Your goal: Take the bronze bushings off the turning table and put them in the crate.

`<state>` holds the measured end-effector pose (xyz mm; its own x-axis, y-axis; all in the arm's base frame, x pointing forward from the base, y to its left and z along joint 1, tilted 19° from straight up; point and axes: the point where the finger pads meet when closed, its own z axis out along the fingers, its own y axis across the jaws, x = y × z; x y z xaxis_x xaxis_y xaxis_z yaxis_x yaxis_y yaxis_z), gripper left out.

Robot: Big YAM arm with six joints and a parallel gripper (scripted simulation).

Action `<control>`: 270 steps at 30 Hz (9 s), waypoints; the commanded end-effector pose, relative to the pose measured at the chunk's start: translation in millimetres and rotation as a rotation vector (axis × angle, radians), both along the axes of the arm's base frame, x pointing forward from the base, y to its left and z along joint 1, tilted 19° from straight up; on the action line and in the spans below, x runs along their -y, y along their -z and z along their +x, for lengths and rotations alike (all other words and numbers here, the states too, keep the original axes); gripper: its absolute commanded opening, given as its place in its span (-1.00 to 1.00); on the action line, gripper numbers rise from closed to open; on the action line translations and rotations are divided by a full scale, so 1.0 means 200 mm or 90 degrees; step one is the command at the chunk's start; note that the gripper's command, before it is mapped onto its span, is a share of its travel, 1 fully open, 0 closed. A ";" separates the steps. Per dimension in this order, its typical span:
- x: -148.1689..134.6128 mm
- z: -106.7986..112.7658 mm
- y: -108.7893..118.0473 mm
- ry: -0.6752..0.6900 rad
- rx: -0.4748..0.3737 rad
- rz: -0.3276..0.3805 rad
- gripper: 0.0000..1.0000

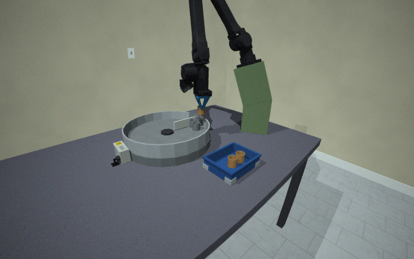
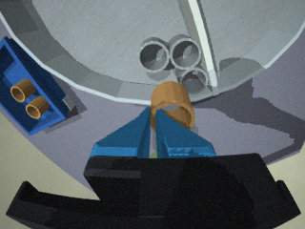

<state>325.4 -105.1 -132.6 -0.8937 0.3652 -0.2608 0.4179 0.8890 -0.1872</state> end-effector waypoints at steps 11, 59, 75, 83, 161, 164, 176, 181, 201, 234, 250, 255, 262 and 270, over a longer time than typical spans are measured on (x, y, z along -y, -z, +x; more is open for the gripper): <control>-0.01 0.00 0.00 0.001 0.005 -0.001 -1.00; -1.43 0.74 0.27 -0.006 0.011 0.003 -1.00; -1.47 0.81 0.23 0.000 0.026 0.012 -1.00; -1.47 0.81 0.23 0.000 0.026 0.012 -1.00; -1.36 0.87 0.47 0.001 0.019 0.008 -1.00; -1.35 0.87 0.50 0.001 0.019 0.008 -1.00; -1.39 0.94 0.52 -0.012 0.039 0.017 -1.00; -1.37 0.91 0.58 -0.010 0.028 0.012 -1.00; -1.37 0.90 0.58 -0.010 0.027 0.011 -1.00; -1.36 0.81 0.63 -0.011 0.008 0.003 -1.00; -1.36 0.81 0.63 -0.011 0.008 0.003 -1.00; -1.36 0.80 0.63 -0.011 0.008 0.003 -1.00; -1.34 0.77 0.65 -0.005 0.005 0.002 -1.00; -1.34 0.78 0.65 -0.005 0.006 0.002 -1.00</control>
